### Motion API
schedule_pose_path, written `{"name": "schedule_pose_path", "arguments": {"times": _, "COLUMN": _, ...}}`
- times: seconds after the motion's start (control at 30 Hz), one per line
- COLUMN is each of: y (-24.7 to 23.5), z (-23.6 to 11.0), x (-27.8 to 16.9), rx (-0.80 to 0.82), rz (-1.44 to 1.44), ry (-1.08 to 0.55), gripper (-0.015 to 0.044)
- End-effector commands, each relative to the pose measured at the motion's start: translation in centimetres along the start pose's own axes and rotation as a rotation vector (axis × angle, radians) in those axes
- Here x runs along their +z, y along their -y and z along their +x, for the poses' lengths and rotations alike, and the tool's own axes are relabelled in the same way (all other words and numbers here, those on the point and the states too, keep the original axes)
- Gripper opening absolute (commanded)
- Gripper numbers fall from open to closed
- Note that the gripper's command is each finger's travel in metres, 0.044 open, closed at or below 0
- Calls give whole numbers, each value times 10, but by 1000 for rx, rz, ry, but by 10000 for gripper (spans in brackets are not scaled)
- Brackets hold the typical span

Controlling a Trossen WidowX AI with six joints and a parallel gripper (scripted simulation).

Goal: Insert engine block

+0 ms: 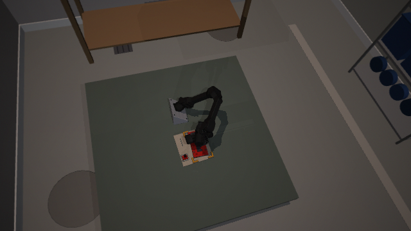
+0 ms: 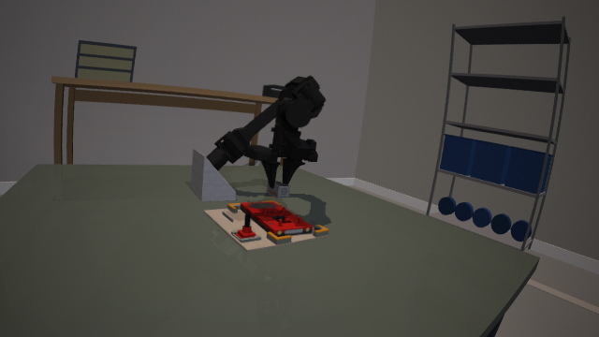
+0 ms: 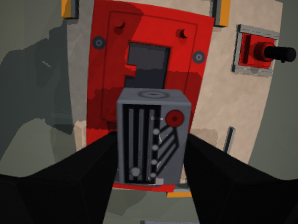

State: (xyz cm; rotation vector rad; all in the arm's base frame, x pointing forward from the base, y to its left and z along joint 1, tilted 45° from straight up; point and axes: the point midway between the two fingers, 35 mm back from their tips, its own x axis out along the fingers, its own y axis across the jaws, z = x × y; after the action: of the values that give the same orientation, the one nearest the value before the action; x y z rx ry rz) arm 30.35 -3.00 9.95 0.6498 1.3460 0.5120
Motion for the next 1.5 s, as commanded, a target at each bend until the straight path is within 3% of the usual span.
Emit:
{"name": "schedule_pose_path", "arguments": {"times": 0.0, "y": 0, "z": 12, "x": 9, "rx": 7, "rz": 38, "ry": 1, "gripper": 0}}
{"name": "schedule_pose_path", "arguments": {"times": 0.33, "y": -2, "z": 34, "x": 24, "rx": 17, "rz": 101, "ry": 0, "gripper": 0}}
{"name": "schedule_pose_path", "arguments": {"times": 0.53, "y": -2, "z": 34, "x": 25, "rx": 17, "rz": 124, "ry": 0, "gripper": 157}}
{"name": "schedule_pose_path", "arguments": {"times": 1.47, "y": -3, "z": 35, "x": 26, "rx": 17, "rz": 86, "ry": 0, "gripper": 158}}
